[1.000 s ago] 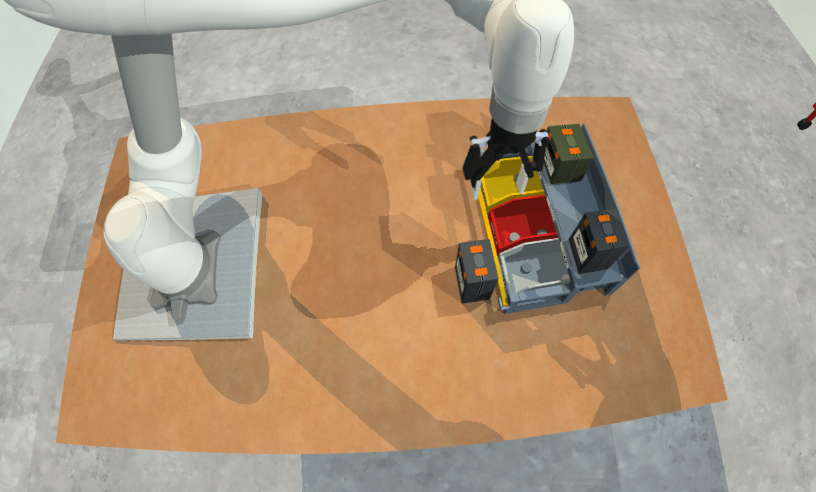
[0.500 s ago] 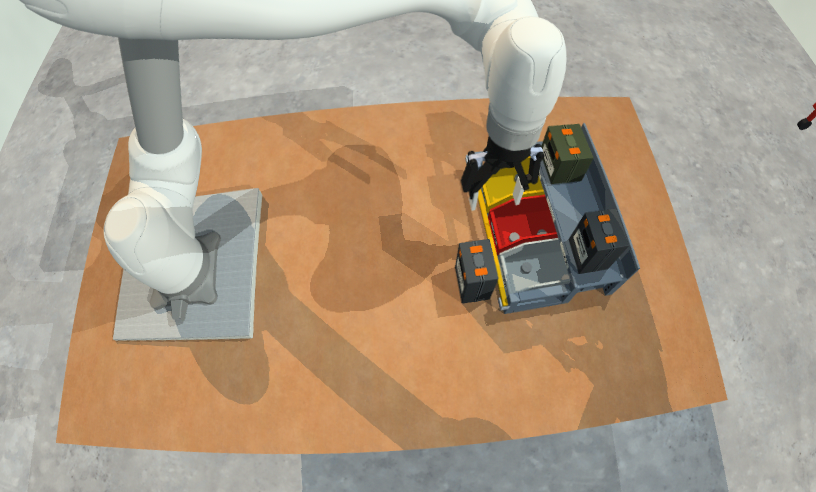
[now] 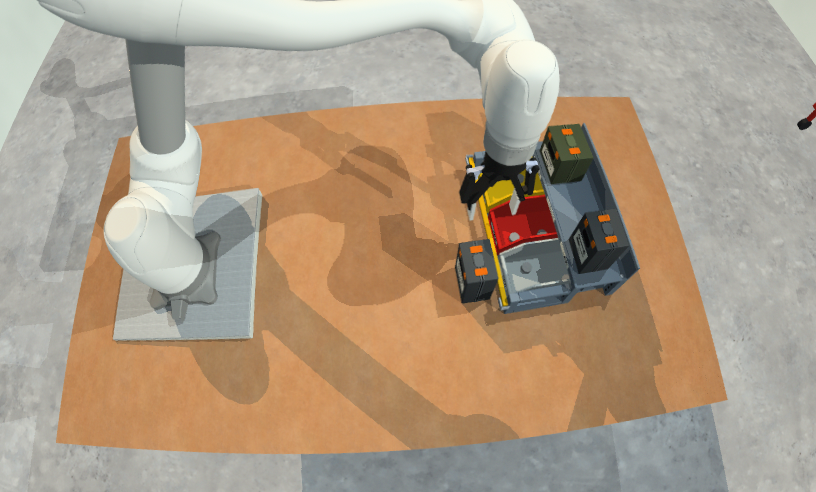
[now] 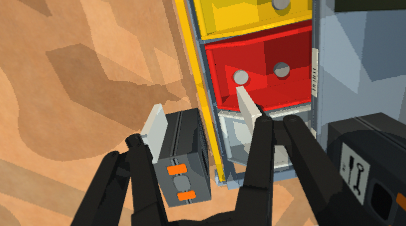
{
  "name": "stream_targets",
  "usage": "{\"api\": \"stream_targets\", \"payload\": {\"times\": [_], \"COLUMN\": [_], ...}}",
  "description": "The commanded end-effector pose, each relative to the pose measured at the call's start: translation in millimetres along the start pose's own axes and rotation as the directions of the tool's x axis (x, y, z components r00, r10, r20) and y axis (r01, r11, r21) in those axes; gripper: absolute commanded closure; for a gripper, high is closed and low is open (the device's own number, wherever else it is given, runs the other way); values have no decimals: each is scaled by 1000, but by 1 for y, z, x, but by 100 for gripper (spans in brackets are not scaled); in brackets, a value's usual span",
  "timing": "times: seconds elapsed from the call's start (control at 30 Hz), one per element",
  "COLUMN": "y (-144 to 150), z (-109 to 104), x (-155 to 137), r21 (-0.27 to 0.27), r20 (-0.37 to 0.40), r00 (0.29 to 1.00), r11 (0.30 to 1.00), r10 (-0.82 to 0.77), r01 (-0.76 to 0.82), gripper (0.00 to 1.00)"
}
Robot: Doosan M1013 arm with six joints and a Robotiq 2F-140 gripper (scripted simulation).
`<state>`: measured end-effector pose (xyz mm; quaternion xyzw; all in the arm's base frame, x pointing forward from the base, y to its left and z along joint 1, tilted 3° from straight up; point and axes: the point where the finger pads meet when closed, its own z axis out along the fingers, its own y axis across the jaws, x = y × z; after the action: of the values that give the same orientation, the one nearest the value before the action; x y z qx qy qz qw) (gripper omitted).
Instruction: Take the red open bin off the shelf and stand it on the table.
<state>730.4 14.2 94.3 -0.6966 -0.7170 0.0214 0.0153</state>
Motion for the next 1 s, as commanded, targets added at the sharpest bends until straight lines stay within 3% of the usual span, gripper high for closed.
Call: {"api": "stream_targets", "payload": {"times": [0.0, 0.97], "y": [0, 0], "z": [-2, -15], "x": [0, 0], "r21": [0, 0], "r20": [0, 0], "r00": [1000, 1000], "r11": [1000, 1000], "r10": [0, 0], "r01": [0, 0], "gripper": [43, 43]}}
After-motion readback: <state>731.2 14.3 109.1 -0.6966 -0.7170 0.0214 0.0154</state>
